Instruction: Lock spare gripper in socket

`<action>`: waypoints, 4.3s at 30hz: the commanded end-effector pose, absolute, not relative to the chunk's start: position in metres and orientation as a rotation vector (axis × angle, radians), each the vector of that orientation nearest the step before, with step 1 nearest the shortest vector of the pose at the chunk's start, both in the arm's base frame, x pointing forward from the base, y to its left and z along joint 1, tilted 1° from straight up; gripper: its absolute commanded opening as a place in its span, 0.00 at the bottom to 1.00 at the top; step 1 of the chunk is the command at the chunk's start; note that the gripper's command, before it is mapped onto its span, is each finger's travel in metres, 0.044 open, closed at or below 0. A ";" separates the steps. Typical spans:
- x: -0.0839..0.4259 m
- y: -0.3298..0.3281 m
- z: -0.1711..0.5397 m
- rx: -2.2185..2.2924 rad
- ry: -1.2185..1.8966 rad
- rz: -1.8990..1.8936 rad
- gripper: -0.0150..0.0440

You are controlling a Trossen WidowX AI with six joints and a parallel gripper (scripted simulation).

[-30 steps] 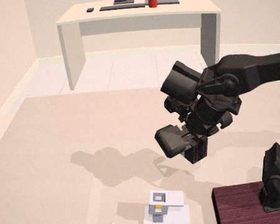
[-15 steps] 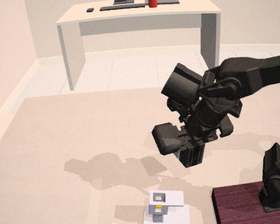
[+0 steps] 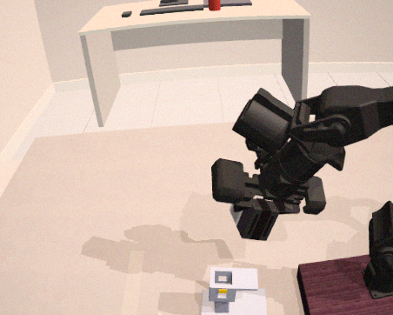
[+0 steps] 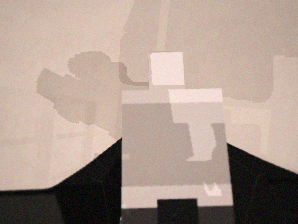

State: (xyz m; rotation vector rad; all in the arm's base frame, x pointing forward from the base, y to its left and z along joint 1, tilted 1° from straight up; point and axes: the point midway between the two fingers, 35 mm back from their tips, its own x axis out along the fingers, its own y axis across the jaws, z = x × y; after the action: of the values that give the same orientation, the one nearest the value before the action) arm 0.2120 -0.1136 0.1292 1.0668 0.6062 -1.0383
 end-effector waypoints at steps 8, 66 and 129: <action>0.221 -0.102 0.138 1.328 0.438 -1.025 0.25; 0.247 -0.030 0.172 2.786 -0.021 -0.787 0.25; 0.255 -0.009 0.125 3.047 -0.121 -0.633 0.25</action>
State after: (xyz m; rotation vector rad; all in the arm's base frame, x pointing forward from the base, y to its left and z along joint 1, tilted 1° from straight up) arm 0.2532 -0.0083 0.1281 3.0413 -0.1113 -0.6443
